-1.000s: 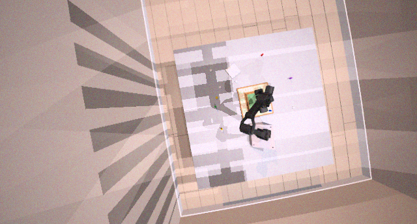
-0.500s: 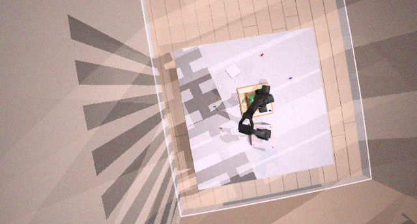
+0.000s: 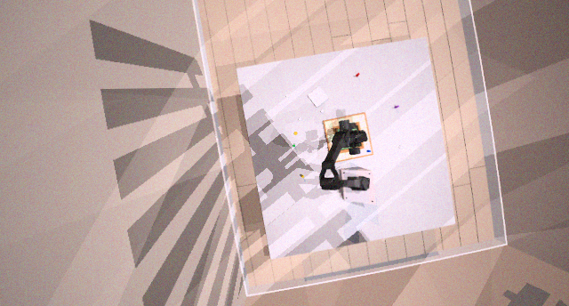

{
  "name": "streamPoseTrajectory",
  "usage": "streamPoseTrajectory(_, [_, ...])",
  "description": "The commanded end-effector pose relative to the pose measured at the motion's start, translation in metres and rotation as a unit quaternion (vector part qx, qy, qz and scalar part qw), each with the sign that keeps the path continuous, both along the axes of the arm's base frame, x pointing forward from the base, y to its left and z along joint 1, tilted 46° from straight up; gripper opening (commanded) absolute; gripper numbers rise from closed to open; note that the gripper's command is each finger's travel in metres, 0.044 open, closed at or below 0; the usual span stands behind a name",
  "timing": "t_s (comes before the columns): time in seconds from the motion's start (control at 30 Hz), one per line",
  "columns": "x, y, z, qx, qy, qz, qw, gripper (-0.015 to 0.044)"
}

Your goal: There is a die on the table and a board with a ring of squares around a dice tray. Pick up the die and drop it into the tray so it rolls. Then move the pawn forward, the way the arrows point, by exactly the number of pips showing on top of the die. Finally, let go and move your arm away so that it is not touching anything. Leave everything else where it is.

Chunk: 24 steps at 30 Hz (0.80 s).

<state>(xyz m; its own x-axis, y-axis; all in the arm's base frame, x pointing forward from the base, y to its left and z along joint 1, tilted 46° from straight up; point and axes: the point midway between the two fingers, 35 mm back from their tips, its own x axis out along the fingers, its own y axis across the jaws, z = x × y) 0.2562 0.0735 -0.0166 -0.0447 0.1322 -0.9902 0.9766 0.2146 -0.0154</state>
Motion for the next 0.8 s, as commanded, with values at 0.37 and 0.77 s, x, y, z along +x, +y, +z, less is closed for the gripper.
streamPoseTrajectory(0.37, [0.010,-0.008,0.050,-0.089,-0.056,-0.019,0.994,0.0000])
streamPoseTrajectory(0.77, [0.008,-0.008,0.049,-0.089,-0.056,-0.019,0.994,0.0000])
